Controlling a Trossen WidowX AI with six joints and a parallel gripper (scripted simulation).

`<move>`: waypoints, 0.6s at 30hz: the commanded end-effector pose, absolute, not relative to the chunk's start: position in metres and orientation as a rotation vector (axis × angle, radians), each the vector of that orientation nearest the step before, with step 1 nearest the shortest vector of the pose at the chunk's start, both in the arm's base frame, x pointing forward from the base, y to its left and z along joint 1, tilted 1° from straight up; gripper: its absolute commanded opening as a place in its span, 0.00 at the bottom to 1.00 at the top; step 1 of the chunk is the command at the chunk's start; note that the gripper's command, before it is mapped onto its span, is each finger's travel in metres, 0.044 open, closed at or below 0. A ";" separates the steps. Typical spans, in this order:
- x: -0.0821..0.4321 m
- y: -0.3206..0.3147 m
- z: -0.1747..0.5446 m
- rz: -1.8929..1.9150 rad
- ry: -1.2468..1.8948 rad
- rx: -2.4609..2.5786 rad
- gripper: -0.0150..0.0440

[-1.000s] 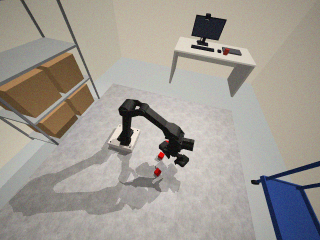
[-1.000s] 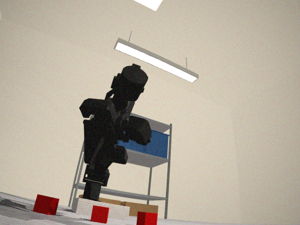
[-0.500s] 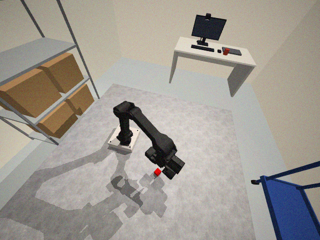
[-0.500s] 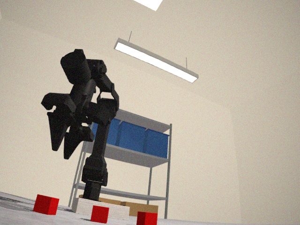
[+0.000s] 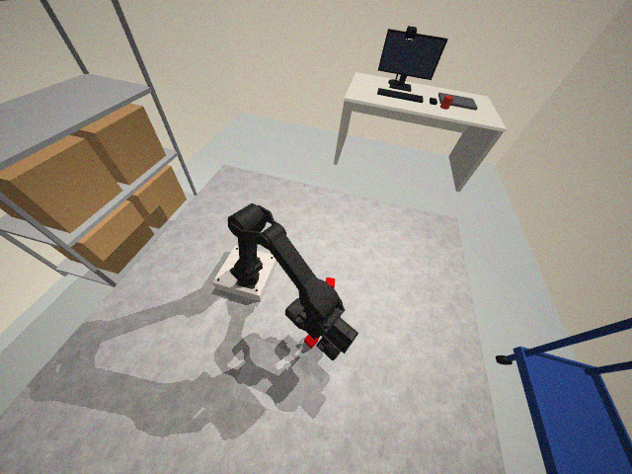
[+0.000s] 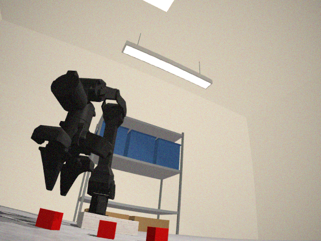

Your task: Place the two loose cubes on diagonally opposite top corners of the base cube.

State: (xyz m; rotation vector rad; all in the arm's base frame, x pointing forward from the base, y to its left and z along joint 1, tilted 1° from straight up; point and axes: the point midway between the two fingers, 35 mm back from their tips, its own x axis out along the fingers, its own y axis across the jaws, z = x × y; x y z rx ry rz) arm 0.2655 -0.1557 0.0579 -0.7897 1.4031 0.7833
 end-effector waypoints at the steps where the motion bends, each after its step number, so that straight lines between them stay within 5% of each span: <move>1: 0.265 -0.155 0.047 0.787 1.398 -0.792 0.70; 18: 0.266 -0.155 0.024 0.787 1.398 -0.792 0.70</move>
